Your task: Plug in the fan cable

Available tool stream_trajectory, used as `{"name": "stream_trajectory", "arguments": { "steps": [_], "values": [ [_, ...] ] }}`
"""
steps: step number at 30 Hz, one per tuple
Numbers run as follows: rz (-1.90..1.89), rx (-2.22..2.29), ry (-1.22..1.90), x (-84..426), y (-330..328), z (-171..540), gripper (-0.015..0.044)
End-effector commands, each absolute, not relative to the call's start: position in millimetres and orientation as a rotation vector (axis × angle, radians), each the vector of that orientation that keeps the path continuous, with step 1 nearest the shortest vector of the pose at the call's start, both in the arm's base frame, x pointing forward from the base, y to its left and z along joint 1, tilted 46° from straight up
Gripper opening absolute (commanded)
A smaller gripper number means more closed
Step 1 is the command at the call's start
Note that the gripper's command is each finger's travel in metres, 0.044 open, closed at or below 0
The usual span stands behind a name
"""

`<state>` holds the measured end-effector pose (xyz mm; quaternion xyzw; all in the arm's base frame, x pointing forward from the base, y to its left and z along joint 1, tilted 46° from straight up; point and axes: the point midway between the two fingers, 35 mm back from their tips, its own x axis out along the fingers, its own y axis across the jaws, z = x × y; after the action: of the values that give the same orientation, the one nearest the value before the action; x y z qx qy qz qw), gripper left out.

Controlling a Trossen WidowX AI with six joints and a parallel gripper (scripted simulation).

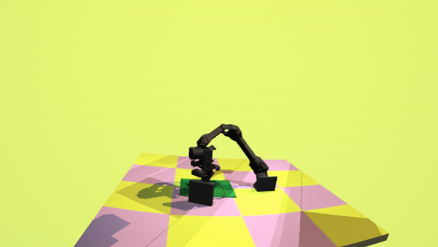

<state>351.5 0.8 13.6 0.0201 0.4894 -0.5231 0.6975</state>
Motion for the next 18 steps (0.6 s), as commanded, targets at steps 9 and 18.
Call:
{"name": "stream_trajectory", "arguments": {
  "steps": [9,18],
  "values": [
    [-1.166,0.036,1.091,350.8,-5.4,8.3,0.0],
    [-1.167,0.035,1.09,350.7,-9.7,4.2,0.0]
  ]
}}
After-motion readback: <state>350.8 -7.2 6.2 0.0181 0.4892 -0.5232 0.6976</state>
